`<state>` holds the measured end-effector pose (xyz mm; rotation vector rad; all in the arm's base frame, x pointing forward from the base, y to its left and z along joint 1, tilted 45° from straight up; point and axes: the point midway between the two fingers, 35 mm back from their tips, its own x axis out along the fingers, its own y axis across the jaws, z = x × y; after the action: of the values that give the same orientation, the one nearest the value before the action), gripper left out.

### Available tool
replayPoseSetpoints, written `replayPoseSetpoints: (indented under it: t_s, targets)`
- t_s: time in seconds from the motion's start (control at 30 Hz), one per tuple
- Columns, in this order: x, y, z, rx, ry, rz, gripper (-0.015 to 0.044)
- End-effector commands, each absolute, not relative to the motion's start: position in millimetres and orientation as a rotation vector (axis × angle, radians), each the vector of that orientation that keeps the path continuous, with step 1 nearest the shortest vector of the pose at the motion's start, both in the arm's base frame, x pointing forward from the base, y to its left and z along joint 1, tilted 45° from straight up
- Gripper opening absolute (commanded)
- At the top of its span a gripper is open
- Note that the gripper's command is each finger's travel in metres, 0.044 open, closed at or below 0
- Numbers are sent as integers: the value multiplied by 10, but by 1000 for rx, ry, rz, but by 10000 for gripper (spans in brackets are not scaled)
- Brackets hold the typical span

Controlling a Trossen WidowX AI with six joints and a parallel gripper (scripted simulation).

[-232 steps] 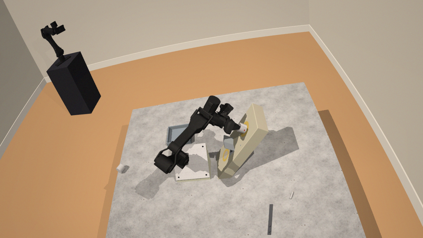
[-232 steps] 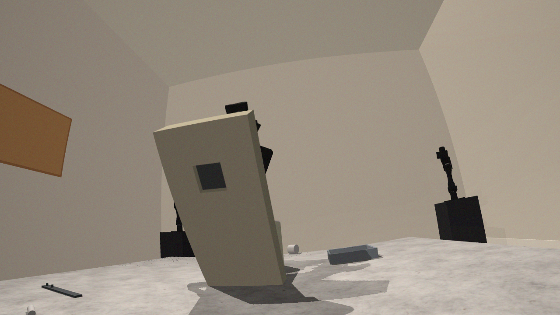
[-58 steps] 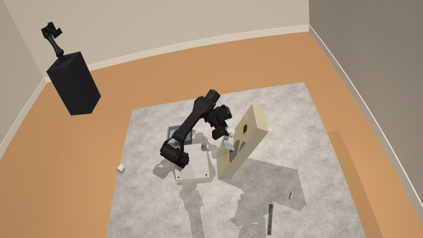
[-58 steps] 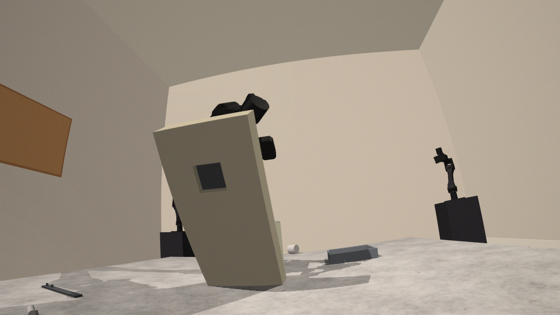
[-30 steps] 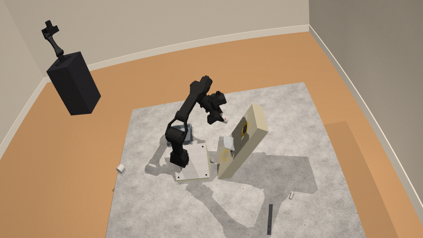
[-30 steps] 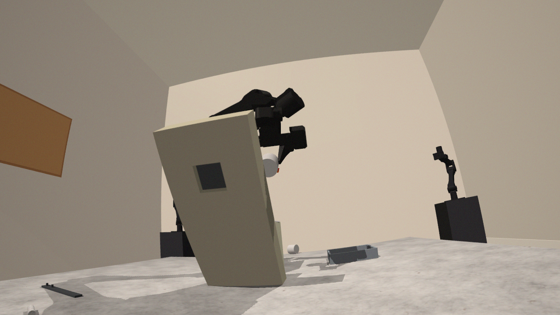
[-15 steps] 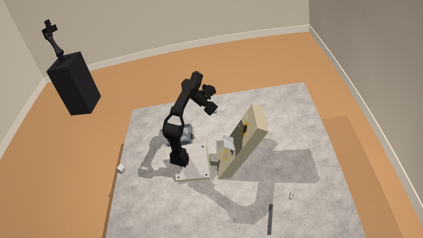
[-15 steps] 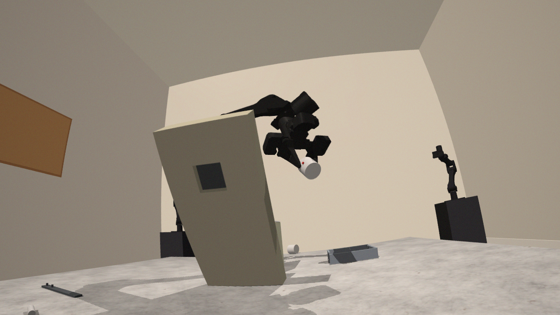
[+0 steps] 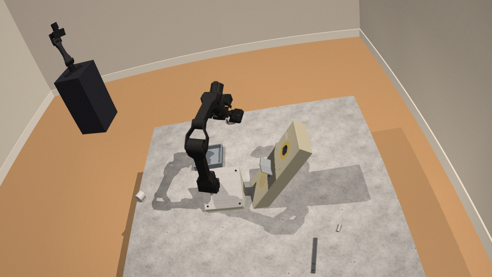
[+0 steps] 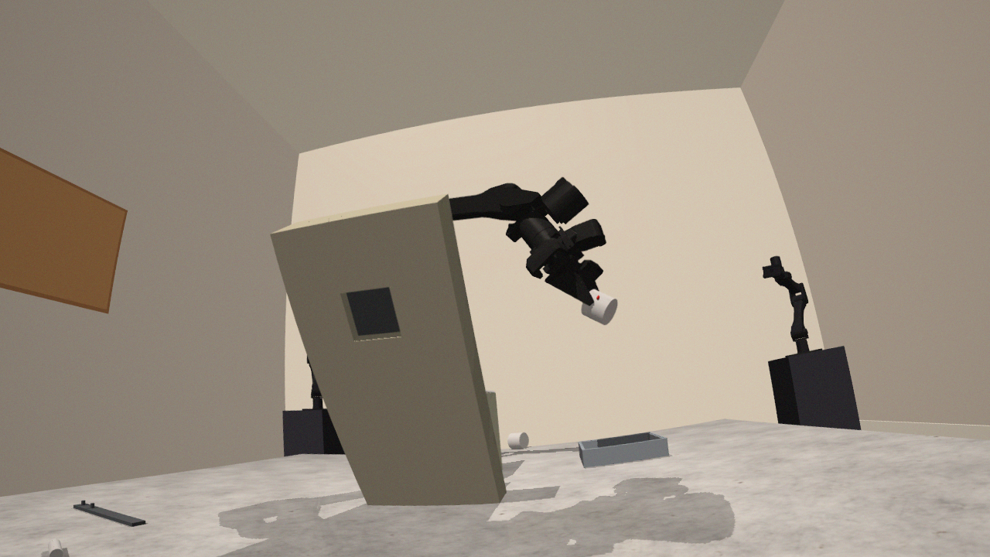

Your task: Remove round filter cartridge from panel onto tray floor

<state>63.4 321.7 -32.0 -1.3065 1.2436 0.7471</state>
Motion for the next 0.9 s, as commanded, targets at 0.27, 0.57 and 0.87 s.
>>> replayPoseSetpoints:
  t_s: [0.27, 0.57, 0.87]
  targets:
    - [233, 3090, -696, -1357, 1268, 901, 0]
    - [-307, 2786, -1100, -1436, 1293, 1110, 0]
    - [-765, 2344, -1405, -1522, 1313, 1325, 0]
